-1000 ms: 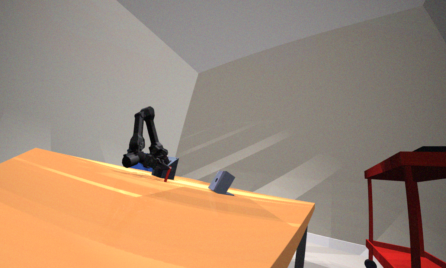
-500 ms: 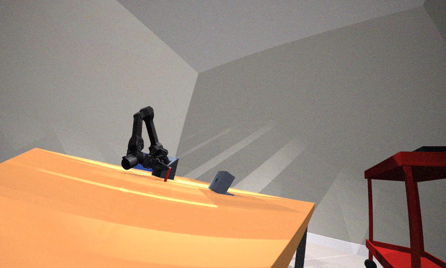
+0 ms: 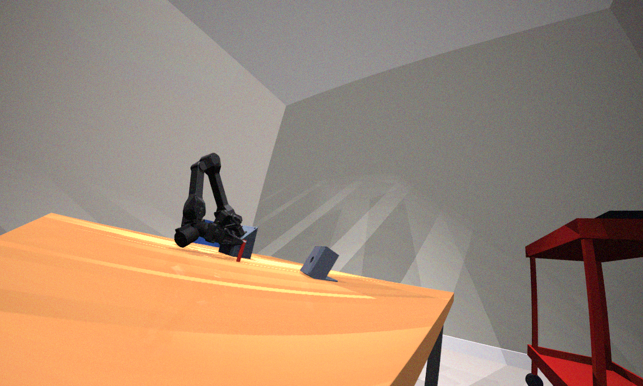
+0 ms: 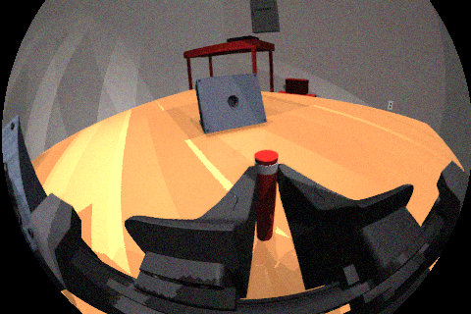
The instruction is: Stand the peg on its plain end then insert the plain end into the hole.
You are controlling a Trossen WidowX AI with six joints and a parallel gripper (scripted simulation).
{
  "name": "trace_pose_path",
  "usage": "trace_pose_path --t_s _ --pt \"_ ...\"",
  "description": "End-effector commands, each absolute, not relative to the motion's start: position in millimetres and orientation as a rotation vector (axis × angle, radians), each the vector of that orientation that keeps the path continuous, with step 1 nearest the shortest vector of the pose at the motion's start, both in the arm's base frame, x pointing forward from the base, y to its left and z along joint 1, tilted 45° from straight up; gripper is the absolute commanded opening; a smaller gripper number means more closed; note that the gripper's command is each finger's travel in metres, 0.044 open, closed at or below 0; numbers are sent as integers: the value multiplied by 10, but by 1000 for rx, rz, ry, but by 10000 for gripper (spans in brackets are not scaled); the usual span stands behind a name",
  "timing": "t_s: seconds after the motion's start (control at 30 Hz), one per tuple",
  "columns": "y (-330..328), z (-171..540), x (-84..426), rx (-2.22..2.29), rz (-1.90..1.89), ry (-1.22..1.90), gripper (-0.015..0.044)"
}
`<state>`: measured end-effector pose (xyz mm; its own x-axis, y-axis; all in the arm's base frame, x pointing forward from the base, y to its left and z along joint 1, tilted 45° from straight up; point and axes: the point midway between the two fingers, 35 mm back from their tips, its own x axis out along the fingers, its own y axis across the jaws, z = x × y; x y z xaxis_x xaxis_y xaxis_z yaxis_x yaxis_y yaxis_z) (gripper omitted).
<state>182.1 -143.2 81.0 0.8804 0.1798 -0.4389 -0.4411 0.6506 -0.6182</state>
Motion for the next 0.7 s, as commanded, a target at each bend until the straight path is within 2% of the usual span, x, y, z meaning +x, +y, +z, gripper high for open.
trace_pose_path --t_s 0.0,0.03,0.13,0.67 --pt "-1454 801 1810 -789 361 358 51" --pt "-1432 810 1819 -788 362 355 56" --pt "-1433 811 1819 -789 362 354 130" --pt "-1433 811 1819 -789 362 354 130"
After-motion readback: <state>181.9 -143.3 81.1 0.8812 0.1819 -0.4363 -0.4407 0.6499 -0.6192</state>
